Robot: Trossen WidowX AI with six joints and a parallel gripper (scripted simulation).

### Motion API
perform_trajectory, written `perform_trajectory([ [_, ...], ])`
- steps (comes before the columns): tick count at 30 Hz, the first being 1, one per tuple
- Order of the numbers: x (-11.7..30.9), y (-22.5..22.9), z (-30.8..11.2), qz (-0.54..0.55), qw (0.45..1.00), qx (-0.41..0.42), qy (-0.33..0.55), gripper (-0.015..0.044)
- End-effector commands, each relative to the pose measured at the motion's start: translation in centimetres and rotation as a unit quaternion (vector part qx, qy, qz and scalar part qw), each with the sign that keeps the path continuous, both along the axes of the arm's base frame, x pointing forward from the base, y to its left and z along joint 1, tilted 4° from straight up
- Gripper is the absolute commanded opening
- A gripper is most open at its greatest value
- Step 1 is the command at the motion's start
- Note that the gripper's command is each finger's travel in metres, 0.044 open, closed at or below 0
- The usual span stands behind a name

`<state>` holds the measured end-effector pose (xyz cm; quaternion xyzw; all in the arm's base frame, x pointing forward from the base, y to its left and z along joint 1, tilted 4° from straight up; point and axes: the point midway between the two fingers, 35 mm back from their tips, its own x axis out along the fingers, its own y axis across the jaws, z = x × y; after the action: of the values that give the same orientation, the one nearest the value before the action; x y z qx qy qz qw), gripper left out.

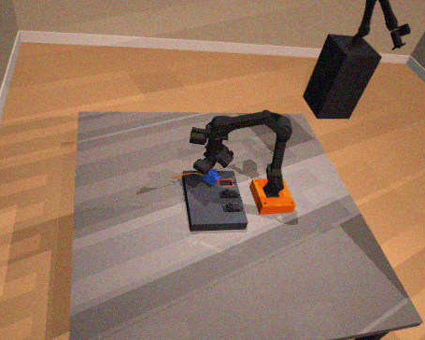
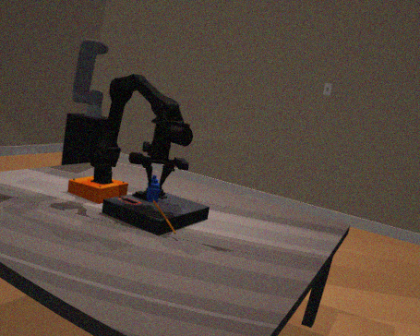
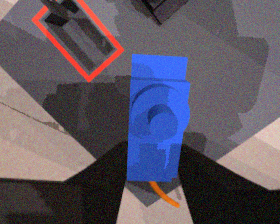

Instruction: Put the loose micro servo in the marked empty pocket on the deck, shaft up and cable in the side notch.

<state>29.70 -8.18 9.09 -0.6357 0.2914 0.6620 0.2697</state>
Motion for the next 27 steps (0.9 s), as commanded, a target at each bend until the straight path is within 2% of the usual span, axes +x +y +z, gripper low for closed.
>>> perform_trajectory([
  [1, 0.03, -0.04, 0.19, -0.057, 0.998, -0.004, -0.005, 0.0],
  [14, 0.04, -0.06, 0.19, -0.278, 0.96, -0.014, -0.008, 0.0],
  [27, 0.04, -0.06, 0.2, -0.486, 0.874, -0.022, -0.011, 0.0],
])
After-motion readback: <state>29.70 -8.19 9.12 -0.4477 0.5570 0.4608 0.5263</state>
